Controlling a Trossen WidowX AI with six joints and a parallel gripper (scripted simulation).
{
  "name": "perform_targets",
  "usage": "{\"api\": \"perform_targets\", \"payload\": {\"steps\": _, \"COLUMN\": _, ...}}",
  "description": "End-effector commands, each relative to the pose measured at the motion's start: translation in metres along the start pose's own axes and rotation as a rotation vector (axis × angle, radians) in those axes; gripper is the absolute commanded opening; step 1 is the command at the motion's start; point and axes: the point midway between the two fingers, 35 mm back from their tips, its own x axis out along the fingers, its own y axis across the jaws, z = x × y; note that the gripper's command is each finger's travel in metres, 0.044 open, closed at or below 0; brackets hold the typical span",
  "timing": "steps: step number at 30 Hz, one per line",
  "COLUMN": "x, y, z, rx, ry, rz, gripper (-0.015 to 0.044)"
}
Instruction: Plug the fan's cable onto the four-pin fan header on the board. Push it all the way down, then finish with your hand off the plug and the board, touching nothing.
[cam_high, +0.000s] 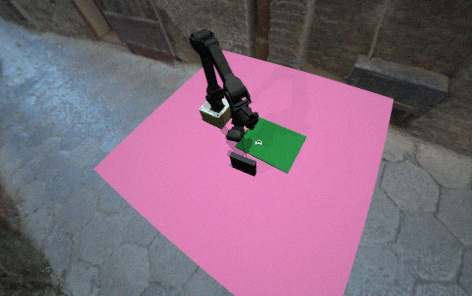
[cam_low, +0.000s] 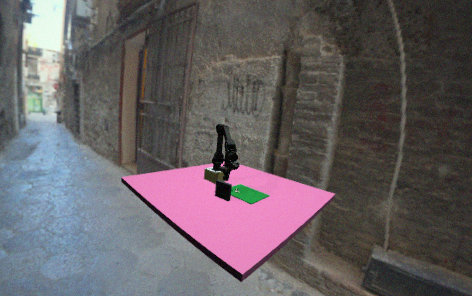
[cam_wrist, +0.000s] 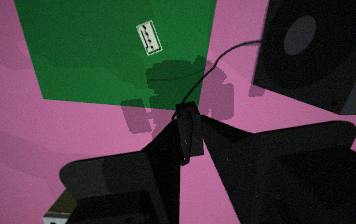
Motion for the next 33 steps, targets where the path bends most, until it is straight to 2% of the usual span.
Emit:
{"api": "perform_targets", "payload": {"steps": 1, "x": 0.005, "y": 0.000, "z": 0.000, "rx": -0.006, "ry": -0.022, "rz": 0.025, "gripper": 0.0000}}
{"api": "perform_targets", "payload": {"steps": 33, "x": 0.047, "y": -0.001, "z": -0.005, "rx": 0.001, "ry": -0.351, "rz": 0.230, "gripper": 0.0000}}
